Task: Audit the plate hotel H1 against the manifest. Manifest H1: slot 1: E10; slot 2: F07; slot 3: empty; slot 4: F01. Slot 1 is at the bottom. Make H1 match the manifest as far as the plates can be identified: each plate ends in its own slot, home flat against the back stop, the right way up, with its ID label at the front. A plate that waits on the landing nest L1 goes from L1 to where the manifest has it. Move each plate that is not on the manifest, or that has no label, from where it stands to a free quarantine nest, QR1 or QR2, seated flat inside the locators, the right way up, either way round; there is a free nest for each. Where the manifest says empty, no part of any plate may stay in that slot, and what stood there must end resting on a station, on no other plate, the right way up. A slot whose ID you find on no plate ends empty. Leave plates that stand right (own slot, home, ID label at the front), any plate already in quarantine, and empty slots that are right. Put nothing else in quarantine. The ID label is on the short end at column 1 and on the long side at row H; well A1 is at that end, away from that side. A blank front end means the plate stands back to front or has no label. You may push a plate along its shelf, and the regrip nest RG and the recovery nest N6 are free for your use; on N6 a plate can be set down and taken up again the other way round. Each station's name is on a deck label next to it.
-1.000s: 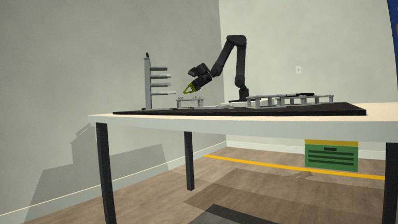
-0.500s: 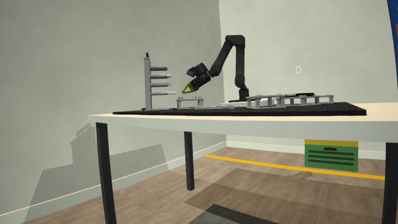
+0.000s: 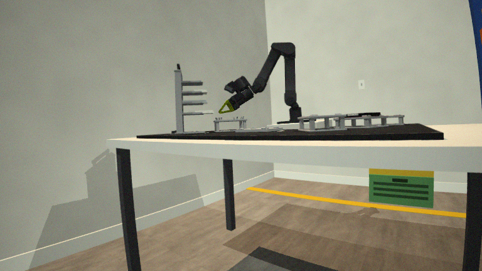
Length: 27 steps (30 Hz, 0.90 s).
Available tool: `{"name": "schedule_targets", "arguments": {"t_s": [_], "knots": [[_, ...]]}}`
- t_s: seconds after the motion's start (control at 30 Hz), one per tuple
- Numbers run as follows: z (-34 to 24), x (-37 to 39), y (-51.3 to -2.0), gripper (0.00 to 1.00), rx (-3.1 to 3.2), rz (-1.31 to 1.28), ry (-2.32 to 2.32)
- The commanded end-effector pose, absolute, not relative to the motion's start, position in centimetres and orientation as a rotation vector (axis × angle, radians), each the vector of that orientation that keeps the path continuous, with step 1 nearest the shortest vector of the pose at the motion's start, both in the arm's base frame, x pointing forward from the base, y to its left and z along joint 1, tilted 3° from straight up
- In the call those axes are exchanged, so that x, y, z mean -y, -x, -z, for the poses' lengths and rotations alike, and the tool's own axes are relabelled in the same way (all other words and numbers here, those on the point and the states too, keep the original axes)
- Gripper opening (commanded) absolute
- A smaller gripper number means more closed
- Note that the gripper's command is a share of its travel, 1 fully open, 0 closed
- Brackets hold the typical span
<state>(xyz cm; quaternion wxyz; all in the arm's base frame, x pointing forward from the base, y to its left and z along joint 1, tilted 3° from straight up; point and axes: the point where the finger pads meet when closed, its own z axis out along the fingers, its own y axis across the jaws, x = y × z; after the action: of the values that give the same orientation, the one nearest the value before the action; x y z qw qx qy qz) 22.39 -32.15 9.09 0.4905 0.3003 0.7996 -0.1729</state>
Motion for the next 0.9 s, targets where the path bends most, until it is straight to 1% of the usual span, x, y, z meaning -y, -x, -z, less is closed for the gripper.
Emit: {"name": "schedule_targets", "arguments": {"t_s": [0.0,0.87], "knots": [[-9.6,32.5,-22.6,0.0,-1.93,0.431,-0.722],[-9.8,33.5,-23.8,0.0,-1.929,0.431,-0.722]]}}
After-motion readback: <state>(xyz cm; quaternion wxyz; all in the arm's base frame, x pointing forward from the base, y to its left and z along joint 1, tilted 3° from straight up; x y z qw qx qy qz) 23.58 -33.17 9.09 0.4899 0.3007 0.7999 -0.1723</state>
